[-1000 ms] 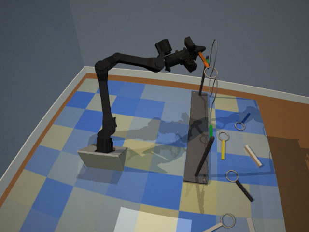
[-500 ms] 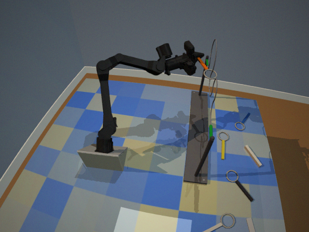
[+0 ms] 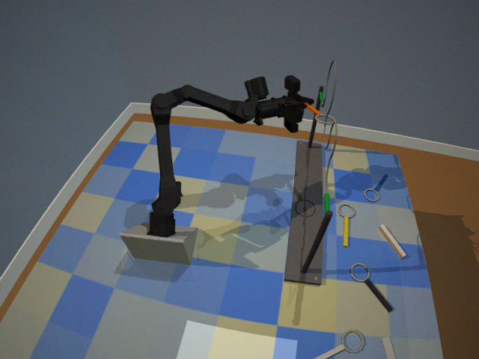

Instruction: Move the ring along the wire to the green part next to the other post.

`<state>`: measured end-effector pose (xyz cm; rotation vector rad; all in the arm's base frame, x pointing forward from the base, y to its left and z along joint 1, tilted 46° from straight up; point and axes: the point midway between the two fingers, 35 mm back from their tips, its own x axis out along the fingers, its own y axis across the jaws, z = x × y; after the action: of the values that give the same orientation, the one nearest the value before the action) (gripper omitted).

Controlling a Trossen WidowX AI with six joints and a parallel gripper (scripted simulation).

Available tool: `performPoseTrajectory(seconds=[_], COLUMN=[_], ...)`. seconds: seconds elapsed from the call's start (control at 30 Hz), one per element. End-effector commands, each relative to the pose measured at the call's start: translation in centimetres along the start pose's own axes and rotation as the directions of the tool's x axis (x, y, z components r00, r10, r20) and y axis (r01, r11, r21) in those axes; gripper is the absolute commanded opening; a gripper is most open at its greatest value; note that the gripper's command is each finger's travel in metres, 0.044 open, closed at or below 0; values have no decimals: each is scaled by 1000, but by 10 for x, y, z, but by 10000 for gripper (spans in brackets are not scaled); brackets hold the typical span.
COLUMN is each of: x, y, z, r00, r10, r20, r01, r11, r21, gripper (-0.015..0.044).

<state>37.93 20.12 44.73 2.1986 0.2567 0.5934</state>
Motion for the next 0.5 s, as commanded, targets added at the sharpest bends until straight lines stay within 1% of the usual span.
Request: performPoseTrajectory(seconds=[0.0,0.23,0.47], x=[-1,-6,-13], y=[-16,-43,-68], z=[2,6,14], r00=[999,991,976], r10=[-48,-133,-218], r20=[-5,-7,3], r01=[47,128,203], r11=[996,966,907], r21=[-75,-224,-369], gripper=[-150,-150,-150])
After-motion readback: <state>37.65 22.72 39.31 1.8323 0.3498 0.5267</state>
